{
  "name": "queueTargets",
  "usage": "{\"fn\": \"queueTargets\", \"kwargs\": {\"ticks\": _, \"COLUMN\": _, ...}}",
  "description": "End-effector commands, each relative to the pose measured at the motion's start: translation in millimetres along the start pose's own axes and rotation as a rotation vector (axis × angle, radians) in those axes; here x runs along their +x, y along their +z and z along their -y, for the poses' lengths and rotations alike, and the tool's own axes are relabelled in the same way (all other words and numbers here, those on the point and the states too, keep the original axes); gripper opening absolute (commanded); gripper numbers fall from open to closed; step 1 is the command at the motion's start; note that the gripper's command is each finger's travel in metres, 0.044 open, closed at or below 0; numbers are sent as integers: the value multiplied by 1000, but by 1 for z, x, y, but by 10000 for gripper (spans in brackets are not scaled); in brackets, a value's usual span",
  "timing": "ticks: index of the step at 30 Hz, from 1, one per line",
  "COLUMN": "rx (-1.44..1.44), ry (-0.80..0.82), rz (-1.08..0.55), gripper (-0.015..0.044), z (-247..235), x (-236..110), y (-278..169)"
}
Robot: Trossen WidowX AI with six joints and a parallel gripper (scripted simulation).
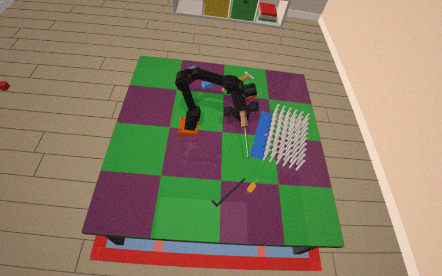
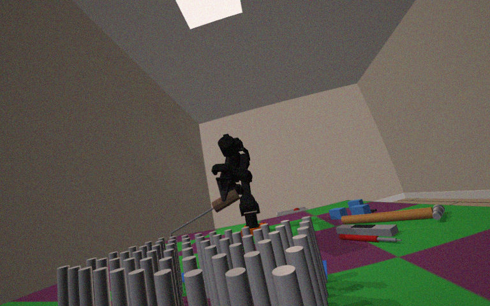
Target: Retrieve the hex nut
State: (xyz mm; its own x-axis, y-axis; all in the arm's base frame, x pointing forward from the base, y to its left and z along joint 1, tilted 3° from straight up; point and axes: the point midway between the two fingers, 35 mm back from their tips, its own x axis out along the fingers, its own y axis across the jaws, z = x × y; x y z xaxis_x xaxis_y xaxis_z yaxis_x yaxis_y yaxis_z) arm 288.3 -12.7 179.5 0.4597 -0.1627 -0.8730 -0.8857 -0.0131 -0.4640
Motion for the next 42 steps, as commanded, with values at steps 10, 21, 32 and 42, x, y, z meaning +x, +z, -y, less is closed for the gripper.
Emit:
{"fn": "queueTargets", "kwargs": {"ticks": 10, "rx": 424, "ry": 22, "rz": -4, "gripper": 0, "z": 13, "x": 5, "y": -31}}
{"fn": "queueTargets", "kwargs": {"ticks": 21, "rx": 794, "ry": 31, "rz": -22, "gripper": 0, "z": 20, "x": 10, "y": -64}}
{"fn": "queueTargets", "kwargs": {"ticks": 32, "rx": 1144, "ry": 30, "rz": -43, "gripper": 0, "z": 23, "x": 13, "y": -98}}
{"fn": "queueTargets", "kwargs": {"ticks": 42, "rx": 1484, "ry": 40, "rz": -55, "gripper": 0, "z": 23, "x": 18, "y": -128}}
